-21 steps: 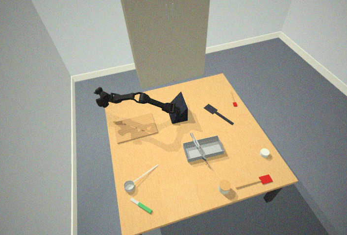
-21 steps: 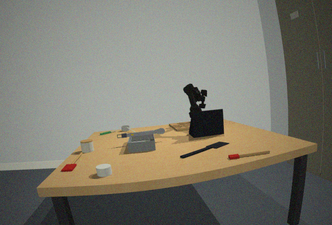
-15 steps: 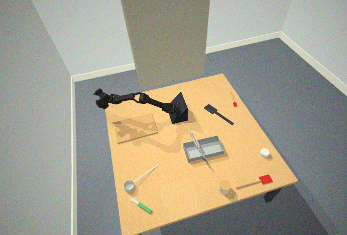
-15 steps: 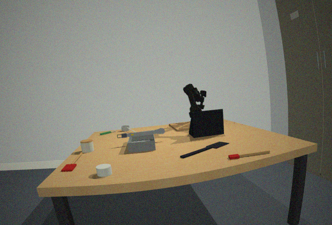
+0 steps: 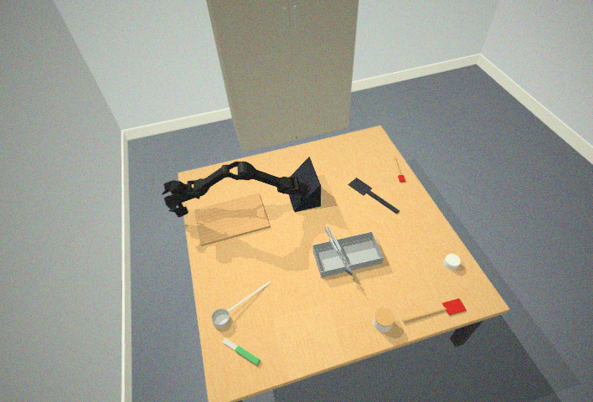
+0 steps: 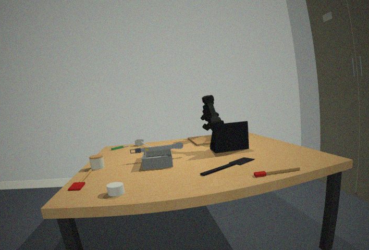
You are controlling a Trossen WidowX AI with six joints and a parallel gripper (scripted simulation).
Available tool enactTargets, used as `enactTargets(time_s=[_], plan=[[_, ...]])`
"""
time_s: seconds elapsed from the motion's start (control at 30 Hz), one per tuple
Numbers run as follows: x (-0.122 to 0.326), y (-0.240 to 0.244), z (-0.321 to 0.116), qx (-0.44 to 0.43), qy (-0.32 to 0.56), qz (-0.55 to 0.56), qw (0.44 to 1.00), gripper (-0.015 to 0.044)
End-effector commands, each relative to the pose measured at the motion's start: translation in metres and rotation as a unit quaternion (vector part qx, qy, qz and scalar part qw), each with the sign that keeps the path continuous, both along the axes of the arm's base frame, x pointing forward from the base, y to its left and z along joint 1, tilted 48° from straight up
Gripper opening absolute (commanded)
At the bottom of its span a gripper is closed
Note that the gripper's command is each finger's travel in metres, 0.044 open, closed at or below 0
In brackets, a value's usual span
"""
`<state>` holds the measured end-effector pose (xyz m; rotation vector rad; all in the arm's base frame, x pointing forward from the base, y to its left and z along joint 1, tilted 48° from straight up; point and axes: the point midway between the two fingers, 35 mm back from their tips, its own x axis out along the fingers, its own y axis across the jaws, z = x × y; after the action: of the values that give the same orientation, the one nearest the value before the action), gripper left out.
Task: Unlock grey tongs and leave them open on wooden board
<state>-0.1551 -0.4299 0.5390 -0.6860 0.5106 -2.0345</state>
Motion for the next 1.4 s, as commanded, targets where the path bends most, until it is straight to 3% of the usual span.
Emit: enactTargets(time_s=[0.0,0.3,0.63,1.0,1.37], plan=[[0.037,-0.018,-0.016,0.012,-0.036,0.048,0.998,0.044],[0.15,-0.043,-0.051,0.048,-0.123,0.178,0.975,0.044],[0.279,-0.037,-0.097,0.12,-0.199,0.296,0.926,0.044],[0.436,0.012,-0.175,0.252,-0.215,0.407,0.851,0.044],[0.515,0.07,-0.233,0.344,-0.206,0.438,0.805,0.044]])
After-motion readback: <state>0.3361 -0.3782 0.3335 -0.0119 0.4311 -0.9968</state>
